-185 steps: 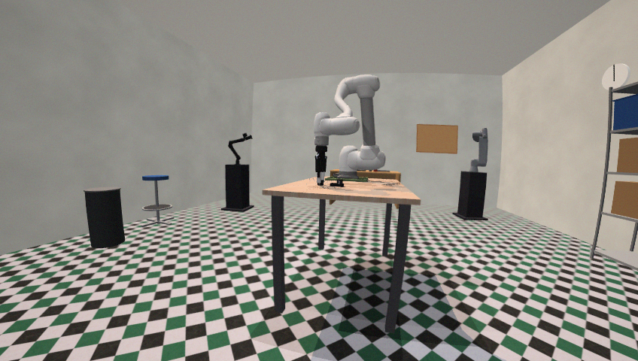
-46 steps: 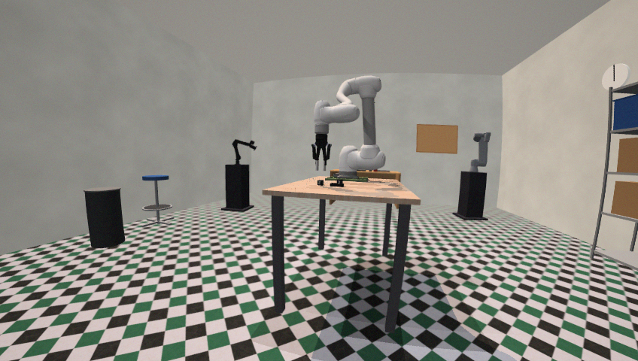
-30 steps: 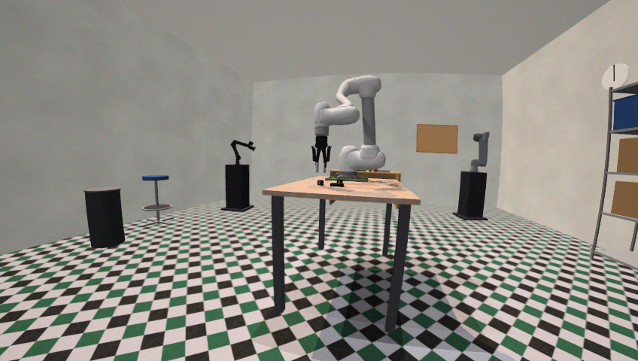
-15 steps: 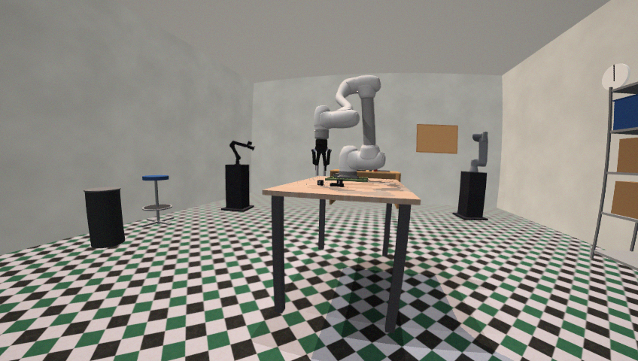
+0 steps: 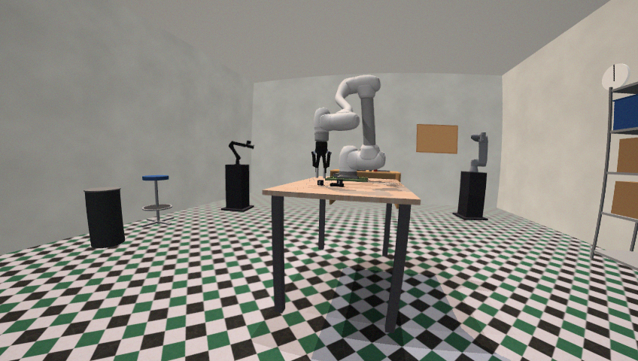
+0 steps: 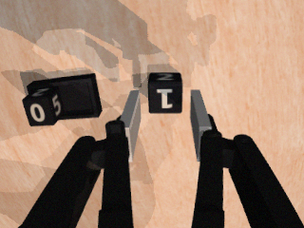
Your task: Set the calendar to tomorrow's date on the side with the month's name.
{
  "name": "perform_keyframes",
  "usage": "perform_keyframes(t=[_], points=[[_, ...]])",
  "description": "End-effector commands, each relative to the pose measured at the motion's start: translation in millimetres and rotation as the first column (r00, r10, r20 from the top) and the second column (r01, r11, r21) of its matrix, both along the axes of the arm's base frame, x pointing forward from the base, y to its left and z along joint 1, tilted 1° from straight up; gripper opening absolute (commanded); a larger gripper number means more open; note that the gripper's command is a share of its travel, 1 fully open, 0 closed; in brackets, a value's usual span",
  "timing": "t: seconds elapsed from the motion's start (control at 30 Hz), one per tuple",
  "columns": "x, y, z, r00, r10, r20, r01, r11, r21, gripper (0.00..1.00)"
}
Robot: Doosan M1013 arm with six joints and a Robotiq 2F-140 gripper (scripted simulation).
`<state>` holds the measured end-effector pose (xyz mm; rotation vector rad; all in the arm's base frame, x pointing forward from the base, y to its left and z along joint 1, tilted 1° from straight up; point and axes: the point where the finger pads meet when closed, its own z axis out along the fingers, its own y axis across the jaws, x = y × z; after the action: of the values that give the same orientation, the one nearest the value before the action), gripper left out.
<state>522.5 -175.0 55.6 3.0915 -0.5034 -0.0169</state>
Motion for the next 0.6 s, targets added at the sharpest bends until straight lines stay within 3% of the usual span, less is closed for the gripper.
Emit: perform_keyframes(t=[0.0, 0.57], points=[[0.0, 0.0, -1.5, 1.0, 0.0, 0.0, 0.0, 1.0, 0.0, 0.29], [0.0, 0.1, -3.2, 1.0, 0.0, 0.0, 0.0, 1.0, 0.0, 0.29]])
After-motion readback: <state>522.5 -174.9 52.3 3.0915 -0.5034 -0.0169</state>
